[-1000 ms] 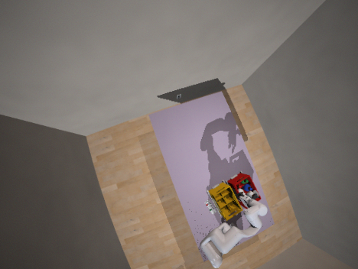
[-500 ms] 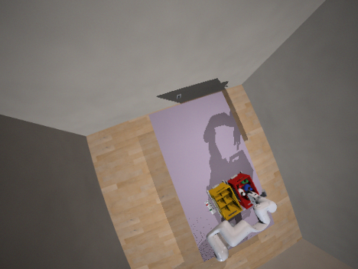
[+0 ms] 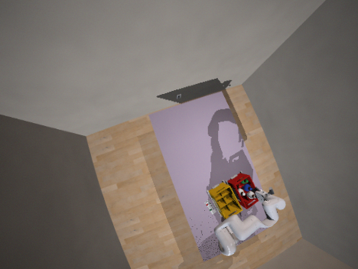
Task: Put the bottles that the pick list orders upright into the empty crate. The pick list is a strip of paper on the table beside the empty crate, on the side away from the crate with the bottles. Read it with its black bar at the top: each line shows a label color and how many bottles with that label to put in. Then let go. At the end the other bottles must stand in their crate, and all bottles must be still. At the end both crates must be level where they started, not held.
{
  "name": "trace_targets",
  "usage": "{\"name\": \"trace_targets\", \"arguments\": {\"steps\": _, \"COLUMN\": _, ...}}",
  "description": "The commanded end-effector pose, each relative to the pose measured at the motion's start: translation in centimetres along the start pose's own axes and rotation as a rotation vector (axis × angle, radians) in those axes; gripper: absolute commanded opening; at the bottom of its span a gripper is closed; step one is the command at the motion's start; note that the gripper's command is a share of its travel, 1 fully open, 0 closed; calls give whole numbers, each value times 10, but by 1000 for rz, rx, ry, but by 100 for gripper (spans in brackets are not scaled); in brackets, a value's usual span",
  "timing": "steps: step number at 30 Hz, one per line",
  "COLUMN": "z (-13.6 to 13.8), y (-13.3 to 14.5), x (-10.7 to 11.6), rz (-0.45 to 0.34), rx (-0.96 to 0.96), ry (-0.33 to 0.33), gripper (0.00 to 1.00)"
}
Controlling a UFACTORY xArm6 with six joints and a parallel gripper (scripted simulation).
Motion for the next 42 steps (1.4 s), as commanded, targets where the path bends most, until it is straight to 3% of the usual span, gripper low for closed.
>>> {"name": "trace_targets", "arguments": {"steps": 1, "z": 1, "y": -33, "x": 6, "rz": -2, "rx": 2, "ry": 0, "gripper": 65}}
{"name": "trace_targets", "arguments": {"steps": 19, "z": 8, "y": -111, "x": 19, "rz": -2, "rx": 2, "ry": 1, "gripper": 65}}
{"name": "trace_targets", "arguments": {"steps": 42, "z": 8, "y": -114, "x": 19, "rz": -2, "rx": 2, "ry": 1, "gripper": 65}}
Point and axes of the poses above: the point where the finger pads meet when closed, its own x axis back along the fingers, its own z axis across the jaws, y = z × x, the point moved 3 cm from there along x, back along the fingers, and after that the axes turned 9 degrees about -x, right-handed, at the moved point
